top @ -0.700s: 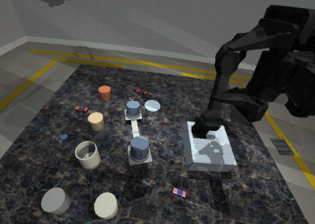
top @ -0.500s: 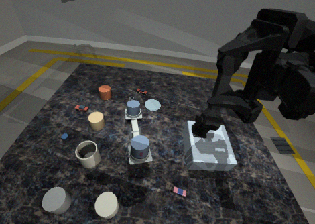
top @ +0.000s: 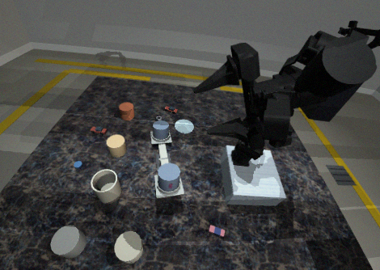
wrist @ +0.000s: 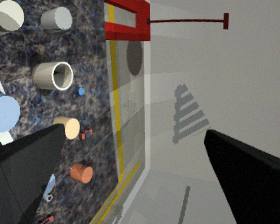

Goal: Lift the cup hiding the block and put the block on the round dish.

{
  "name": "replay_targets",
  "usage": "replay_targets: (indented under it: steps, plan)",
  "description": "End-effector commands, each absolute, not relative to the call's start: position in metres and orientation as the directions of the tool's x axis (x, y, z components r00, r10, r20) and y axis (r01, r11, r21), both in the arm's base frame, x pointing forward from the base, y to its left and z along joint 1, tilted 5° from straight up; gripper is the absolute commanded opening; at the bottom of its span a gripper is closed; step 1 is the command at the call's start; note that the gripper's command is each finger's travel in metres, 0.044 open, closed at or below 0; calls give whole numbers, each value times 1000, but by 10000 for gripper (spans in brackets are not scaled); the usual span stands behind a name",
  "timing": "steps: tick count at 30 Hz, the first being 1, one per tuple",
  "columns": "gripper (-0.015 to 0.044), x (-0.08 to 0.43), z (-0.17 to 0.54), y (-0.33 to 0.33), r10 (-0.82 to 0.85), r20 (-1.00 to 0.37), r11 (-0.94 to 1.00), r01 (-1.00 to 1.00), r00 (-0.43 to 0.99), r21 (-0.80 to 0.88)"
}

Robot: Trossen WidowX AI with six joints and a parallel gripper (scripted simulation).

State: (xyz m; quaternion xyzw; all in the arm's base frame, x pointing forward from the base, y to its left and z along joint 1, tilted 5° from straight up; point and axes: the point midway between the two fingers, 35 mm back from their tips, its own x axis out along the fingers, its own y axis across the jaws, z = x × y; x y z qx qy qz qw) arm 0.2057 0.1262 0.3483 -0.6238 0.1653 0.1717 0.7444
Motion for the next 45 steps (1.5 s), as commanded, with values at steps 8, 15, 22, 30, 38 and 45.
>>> replay_targets:
  steps: [8, 15, 22, 30, 38, 45]
  plan:
    - [440, 226, 290, 77, -25, -641, 333, -598, 767, -729]
    - [440, 228, 256, 48, -31, -729, 471, -634, 683, -614]
    - [440, 224, 226, 21, -1, -791, 619, -621, 612, -481]
    - [440, 214, 197, -5, 65, -822, 776, -546, 565, -314]
    - [440, 202, 174, -26, 144, -806, 897, -420, 574, -139]
    - [440, 192, 161, -41, 197, -752, 959, -283, 629, 14]
